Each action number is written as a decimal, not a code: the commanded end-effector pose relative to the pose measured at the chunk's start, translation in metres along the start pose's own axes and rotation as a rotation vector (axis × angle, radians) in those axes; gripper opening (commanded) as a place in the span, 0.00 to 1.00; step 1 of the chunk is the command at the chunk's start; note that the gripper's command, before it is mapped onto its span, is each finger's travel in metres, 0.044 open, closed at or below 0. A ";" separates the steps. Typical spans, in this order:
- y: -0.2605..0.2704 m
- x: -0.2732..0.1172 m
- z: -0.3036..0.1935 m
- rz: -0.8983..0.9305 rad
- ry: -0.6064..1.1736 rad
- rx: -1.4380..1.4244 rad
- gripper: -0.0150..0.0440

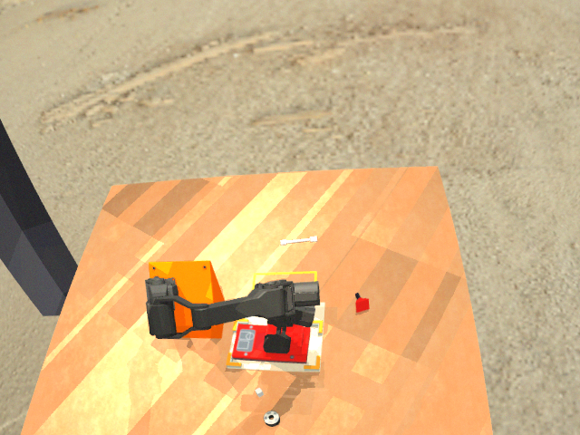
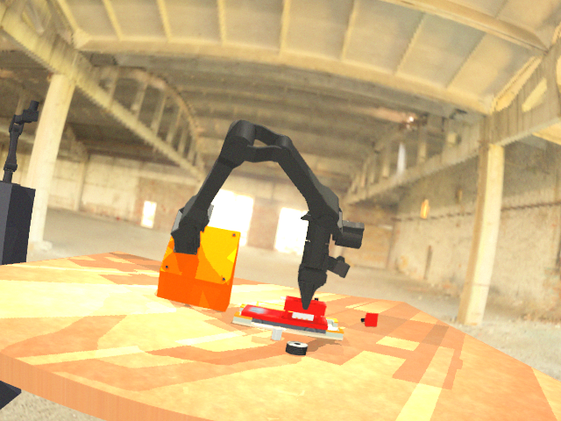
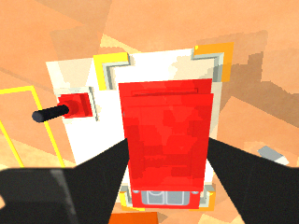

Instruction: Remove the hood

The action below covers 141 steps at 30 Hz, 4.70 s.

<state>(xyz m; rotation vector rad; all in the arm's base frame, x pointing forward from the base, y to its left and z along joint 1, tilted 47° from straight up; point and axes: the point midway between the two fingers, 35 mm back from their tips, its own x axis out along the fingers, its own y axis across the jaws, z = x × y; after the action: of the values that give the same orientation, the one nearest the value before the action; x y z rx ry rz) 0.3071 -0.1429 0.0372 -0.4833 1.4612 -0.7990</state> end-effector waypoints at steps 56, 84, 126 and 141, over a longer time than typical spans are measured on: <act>0.123 -0.056 0.000 0.033 -0.003 -0.005 0.25; 0.222 -0.057 -0.036 0.015 -0.001 0.005 0.25; 0.224 -0.033 -0.034 0.016 -0.002 0.005 0.25; 0.224 -0.024 -0.034 0.016 -0.002 0.005 0.25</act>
<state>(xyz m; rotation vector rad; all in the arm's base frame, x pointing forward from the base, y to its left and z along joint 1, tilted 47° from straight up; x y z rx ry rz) 0.3161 0.0309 -0.1105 -0.4623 1.4604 -0.7904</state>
